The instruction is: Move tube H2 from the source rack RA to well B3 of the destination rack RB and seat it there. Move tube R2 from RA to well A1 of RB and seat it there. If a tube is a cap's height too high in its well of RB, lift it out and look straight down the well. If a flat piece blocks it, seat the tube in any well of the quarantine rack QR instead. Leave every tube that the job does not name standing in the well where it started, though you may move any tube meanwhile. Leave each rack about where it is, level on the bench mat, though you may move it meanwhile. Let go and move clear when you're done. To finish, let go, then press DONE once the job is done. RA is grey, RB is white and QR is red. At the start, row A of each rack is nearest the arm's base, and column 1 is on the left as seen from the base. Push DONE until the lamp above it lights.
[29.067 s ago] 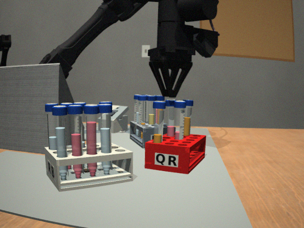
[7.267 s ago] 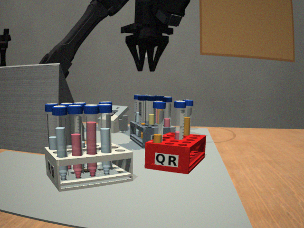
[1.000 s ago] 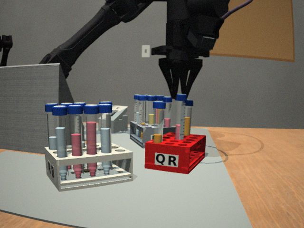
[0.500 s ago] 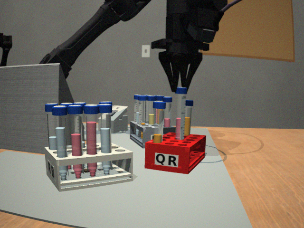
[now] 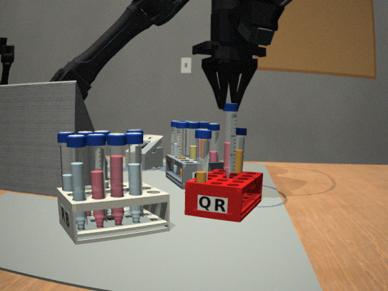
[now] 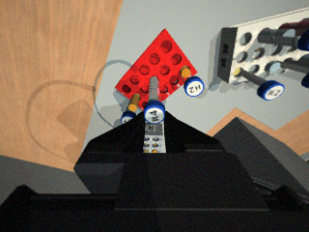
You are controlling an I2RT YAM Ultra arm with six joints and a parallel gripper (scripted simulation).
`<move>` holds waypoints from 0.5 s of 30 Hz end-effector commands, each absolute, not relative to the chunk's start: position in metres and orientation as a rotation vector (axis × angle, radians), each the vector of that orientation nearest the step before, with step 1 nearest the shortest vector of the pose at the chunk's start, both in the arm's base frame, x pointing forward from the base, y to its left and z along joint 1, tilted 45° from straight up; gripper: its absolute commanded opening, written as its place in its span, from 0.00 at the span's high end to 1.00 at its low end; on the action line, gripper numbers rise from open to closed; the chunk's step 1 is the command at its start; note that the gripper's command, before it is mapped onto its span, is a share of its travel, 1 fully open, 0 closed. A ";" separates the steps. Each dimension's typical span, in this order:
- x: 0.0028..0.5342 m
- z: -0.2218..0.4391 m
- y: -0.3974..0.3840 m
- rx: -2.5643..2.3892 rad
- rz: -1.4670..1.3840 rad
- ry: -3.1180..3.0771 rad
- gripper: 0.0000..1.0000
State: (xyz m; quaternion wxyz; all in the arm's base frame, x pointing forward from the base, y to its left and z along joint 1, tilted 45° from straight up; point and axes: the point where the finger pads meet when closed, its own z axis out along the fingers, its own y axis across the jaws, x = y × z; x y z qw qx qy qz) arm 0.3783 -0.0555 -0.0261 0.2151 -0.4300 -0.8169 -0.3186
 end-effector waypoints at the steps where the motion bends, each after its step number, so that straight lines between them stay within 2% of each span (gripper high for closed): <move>1: 0.380 -0.019 -0.071 -1.213 -0.879 -2.278 1.00; 15: 0.380 -0.008 -0.080 -1.214 -0.881 -2.285 1.00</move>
